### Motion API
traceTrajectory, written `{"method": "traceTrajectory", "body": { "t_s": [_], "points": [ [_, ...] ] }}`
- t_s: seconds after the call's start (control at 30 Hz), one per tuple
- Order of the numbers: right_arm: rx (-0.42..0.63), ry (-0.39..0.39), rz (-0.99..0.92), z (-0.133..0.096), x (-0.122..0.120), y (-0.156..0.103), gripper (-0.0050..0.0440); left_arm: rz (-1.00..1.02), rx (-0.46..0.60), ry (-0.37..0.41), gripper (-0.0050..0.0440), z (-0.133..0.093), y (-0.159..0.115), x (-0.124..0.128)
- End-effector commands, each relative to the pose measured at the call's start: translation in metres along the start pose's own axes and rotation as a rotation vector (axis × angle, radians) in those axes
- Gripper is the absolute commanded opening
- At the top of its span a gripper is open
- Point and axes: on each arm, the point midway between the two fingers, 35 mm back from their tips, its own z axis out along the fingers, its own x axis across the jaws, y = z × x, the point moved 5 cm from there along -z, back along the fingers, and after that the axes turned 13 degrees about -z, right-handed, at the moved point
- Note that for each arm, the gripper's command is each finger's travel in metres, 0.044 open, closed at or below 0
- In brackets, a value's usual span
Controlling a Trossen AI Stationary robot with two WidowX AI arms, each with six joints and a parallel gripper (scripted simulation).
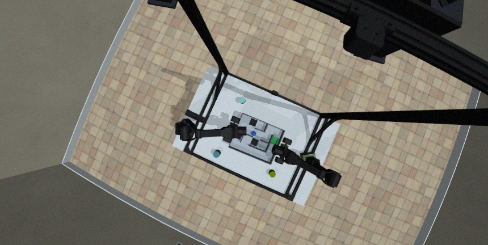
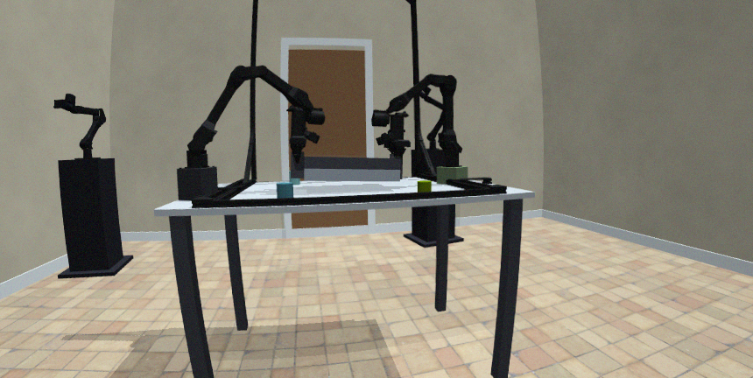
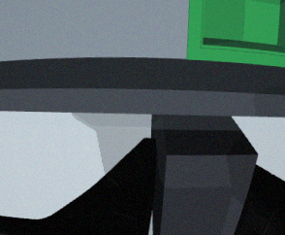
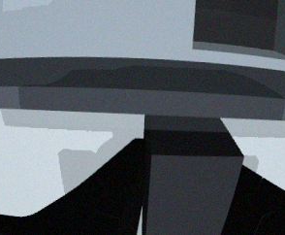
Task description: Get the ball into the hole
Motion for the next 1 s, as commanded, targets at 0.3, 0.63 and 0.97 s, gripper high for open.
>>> {"method": "traceTrajectory", "body": {
  "t_s": [0.3,0.63,0.97],
  "points": [
    [-0.061,0.022,0.000,0.012,-0.002,-0.005,0.0020,0.000,0.064,-0.021,0.0020,-0.011,0.005,0.002],
    [-0.099,0.008,0.000,0.020,-0.001,-0.008,0.0020,0.000,0.101,-0.007,0.0020,-0.019,0.009,0.001],
    [-0.051,-0.002,0.001,0.011,0.000,-0.004,0.0020,0.000,0.053,0.003,0.0020,-0.010,0.004,0.000]
  ]
}}
